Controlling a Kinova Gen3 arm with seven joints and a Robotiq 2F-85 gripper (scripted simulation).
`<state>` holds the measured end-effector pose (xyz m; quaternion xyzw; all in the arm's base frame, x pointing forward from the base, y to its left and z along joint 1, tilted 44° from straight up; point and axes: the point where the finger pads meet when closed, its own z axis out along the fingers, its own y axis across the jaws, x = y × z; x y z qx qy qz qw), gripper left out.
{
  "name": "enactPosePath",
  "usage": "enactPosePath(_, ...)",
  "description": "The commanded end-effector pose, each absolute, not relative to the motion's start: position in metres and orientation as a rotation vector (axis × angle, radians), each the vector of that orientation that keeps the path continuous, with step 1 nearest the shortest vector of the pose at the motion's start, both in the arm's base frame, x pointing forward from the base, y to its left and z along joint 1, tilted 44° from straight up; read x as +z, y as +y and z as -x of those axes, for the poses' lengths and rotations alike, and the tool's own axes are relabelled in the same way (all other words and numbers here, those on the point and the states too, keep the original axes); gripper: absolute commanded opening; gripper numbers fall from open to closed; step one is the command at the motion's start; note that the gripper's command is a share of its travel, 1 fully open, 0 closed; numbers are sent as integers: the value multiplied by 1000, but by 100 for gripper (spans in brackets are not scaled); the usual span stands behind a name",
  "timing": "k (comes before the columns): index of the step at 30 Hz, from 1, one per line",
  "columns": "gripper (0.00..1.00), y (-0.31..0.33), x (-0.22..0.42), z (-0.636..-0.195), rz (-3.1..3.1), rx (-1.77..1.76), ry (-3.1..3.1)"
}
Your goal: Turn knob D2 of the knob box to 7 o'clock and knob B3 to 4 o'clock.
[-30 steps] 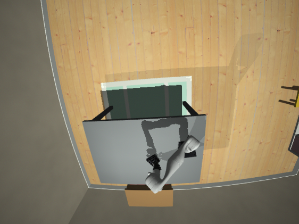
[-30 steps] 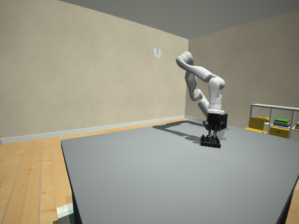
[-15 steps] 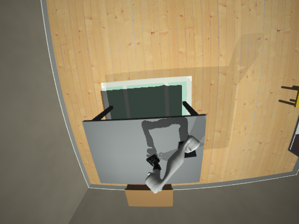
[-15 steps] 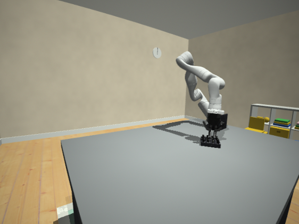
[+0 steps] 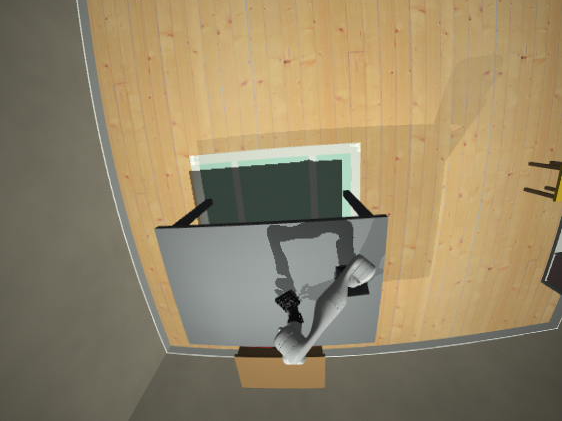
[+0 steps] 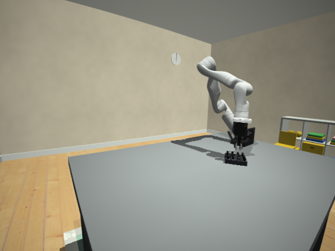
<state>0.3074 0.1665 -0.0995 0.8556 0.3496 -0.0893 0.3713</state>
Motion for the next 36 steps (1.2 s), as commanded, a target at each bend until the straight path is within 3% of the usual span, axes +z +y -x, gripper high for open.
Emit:
enactPosePath(1,19,174,-95,-309,-2200,-215,900)
enactPosePath(36,19,178,-90,-308,-2227,-181,814)
